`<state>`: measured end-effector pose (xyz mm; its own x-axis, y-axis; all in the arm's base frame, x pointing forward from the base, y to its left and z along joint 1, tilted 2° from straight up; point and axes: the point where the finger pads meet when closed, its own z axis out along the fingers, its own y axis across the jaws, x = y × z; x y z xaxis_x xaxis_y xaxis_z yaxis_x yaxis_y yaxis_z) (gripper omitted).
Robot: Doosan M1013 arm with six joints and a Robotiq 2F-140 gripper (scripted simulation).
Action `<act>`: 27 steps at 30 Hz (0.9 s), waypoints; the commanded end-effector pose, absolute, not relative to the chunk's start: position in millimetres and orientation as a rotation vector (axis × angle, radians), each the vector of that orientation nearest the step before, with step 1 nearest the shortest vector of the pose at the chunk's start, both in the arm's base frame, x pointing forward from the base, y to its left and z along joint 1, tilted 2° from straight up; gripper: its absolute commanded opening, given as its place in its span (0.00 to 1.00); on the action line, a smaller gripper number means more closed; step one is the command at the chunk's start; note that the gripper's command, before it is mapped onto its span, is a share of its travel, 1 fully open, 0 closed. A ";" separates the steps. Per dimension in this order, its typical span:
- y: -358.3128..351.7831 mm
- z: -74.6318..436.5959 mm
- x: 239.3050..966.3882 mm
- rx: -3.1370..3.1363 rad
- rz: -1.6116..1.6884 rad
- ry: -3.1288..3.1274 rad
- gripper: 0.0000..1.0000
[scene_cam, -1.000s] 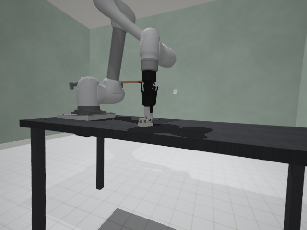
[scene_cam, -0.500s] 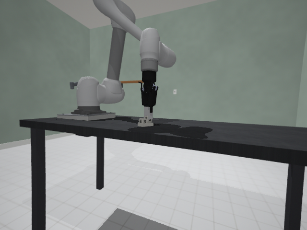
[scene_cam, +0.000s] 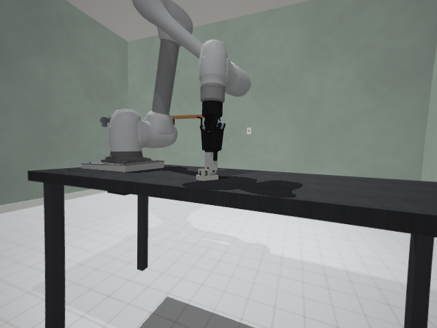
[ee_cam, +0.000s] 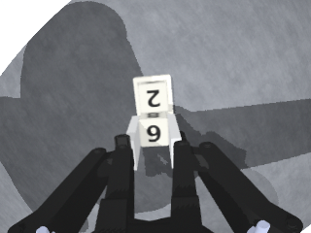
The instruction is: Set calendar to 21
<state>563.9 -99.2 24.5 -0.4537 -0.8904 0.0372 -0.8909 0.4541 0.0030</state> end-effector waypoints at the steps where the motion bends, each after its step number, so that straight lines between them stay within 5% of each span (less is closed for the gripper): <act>1: -101.1 21.6 560.0 1.621 0.021 -2.649 0.24; 27: -101.2 18.7 559.9 1.621 0.021 -2.649 0.24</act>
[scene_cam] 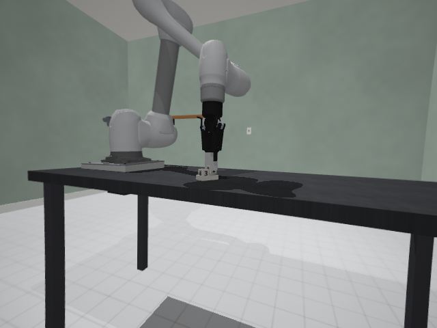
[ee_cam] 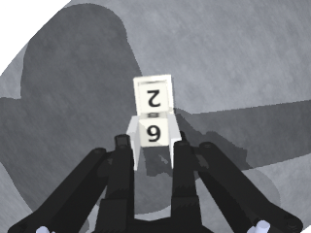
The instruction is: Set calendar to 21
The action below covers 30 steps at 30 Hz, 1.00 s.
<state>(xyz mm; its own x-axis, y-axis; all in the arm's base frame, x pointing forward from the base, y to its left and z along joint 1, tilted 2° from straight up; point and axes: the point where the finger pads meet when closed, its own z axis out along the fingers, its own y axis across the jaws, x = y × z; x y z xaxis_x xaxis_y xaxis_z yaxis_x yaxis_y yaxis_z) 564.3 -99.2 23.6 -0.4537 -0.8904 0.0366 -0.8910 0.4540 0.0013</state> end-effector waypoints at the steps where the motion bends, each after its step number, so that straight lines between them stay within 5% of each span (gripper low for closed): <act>1: -101.2 18.3 559.9 1.621 0.021 -2.649 0.24; 30: -101.5 9.4 559.7 1.621 0.021 -2.649 0.24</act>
